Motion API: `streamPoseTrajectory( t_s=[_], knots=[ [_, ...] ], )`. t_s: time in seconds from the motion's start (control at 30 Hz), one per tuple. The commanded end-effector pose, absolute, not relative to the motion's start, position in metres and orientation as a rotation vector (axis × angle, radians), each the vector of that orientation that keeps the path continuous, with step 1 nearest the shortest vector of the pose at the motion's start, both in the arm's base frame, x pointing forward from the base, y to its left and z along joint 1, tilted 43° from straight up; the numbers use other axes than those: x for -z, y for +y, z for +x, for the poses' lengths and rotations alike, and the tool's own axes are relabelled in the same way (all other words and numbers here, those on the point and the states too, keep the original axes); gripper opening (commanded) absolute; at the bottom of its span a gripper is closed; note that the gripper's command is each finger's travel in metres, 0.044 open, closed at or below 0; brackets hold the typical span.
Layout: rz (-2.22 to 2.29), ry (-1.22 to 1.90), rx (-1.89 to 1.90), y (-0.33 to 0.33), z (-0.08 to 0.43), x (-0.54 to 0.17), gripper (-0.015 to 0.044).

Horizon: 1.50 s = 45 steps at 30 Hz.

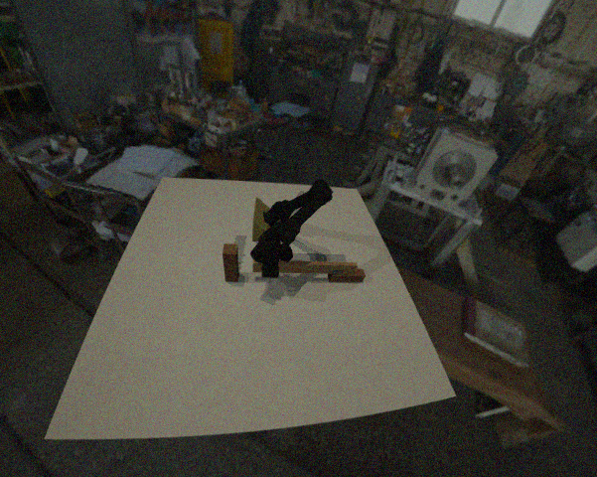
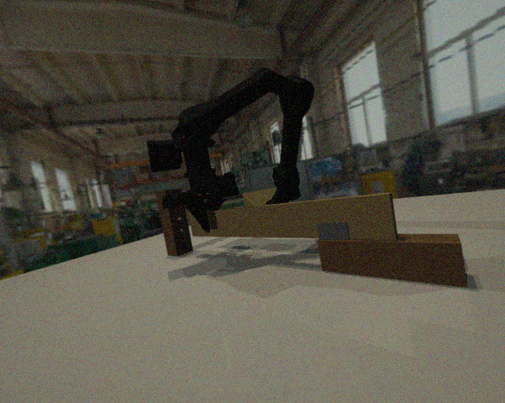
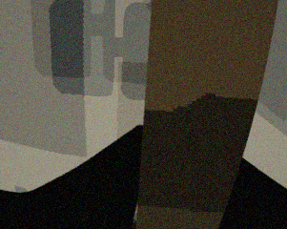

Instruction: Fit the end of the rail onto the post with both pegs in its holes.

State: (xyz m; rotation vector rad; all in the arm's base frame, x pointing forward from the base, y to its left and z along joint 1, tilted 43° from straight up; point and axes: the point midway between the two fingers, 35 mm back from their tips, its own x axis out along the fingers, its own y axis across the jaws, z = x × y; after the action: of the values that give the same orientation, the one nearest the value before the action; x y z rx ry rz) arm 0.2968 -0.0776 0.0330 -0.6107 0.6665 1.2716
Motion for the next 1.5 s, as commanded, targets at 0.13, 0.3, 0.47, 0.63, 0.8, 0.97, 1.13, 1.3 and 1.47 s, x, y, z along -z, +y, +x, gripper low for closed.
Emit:
streamPoseTrajectory(
  t_s=[0.13,0.3,0.47,0.63,0.8,0.97,1.13,1.3,1.47],
  knots=[
    [-0.612,0.665,-1.268,-0.0784,0.2974,-0.0340,0.0000],
    [-0.612,0.665,-1.268,-0.0788,0.2974,-0.0345,0.0000],
    [-0.612,0.665,-1.268,-0.0791,0.2973,-0.0340,0.0000],
    [-0.612,0.665,-1.268,-0.0798,0.2970,-0.0328,0.0000],
    [-0.612,0.665,-1.268,-0.0808,0.2966,-0.0315,0.0000],
    [-0.612,0.665,-1.268,-0.0820,0.2963,-0.0306,0.0000],
    [-0.612,0.665,-1.268,-0.0835,0.2961,-0.0299,0.0000],
    [-0.612,0.665,-1.268,-0.0849,0.2960,-0.0294,0.0000],
    [-0.613,0.665,-1.268,-0.0864,0.2959,-0.0288,0.0000]
  ],
)
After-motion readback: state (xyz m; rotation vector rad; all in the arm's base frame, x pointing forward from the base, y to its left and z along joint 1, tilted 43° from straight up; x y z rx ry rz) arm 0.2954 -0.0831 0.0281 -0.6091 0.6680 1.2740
